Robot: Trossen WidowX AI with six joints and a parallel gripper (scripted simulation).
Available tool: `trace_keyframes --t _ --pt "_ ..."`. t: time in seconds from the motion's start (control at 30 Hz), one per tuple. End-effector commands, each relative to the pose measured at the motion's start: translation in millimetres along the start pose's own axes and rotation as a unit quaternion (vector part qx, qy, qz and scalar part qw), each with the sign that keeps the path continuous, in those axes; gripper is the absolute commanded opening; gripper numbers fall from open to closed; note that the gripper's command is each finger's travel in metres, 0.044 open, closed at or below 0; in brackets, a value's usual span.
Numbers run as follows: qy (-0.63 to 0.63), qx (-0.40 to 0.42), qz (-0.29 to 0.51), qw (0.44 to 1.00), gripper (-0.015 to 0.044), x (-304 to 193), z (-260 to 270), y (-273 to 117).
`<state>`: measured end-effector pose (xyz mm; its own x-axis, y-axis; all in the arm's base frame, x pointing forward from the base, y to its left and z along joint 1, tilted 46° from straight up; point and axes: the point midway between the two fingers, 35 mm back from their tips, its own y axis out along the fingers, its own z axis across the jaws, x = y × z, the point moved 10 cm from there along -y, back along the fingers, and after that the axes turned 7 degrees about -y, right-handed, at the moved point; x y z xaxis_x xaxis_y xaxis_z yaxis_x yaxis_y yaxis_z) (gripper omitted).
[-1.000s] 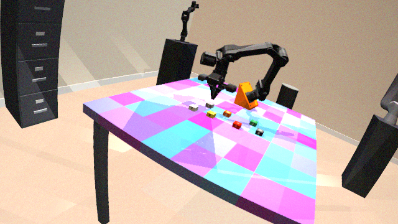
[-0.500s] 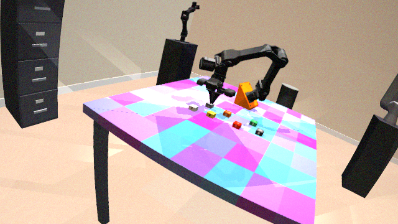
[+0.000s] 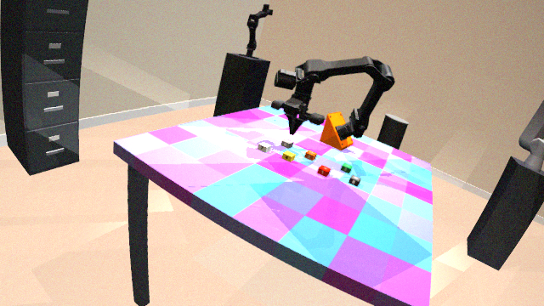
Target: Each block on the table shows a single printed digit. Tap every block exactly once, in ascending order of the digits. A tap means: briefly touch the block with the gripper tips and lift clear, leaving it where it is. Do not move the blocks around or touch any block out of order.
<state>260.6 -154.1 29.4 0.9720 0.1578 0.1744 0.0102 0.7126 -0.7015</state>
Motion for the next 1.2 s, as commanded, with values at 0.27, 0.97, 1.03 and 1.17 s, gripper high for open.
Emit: trace_keyframes --t 0.27,0.97,1.03,1.17 --pt "-0.003 -0.003 0.002 1.000 0.0020 0 0 -78" --pt "-0.004 0.002 0.000 1.000 0.0020 121 159 -75" --pt "-0.004 0.001 0.000 1.000 0.0020 123 158 -58" --pt "-0.005 0.003 -0.001 1.000 0.0020 122 160 -6"
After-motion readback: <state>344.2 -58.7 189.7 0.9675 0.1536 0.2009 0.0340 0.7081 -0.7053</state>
